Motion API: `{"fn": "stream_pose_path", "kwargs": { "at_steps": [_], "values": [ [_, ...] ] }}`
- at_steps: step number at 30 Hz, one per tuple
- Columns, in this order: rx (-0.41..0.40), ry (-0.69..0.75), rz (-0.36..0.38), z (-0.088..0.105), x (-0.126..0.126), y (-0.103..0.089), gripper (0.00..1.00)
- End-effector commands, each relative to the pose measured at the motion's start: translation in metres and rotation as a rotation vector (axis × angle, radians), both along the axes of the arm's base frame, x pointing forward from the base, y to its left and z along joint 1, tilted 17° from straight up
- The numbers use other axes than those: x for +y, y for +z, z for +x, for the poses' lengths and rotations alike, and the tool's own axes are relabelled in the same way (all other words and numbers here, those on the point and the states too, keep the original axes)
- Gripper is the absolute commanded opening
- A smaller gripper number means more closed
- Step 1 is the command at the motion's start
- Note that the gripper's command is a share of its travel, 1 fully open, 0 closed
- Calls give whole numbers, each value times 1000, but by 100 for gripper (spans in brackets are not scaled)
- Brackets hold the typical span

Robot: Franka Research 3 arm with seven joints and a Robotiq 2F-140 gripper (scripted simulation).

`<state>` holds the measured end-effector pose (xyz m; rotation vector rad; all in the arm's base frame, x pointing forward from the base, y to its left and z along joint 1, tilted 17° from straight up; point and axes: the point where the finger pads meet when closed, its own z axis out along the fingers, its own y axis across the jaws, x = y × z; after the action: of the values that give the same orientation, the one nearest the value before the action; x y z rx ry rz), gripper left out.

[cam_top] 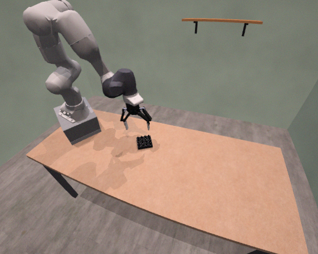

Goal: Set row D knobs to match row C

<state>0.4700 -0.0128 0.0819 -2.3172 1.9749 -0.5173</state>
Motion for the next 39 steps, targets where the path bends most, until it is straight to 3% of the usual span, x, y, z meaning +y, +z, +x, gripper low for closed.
{"fn": "stream_pose_path", "kwargs": {
  "at_steps": [1, 9, 39],
  "values": [
    [58, 45, -16, -11, -4, 5, 100],
    [58, 45, -16, -16, 0, 26, 100],
    [58, 45, -16, -16, 0, 26, 100]
  ]
}}
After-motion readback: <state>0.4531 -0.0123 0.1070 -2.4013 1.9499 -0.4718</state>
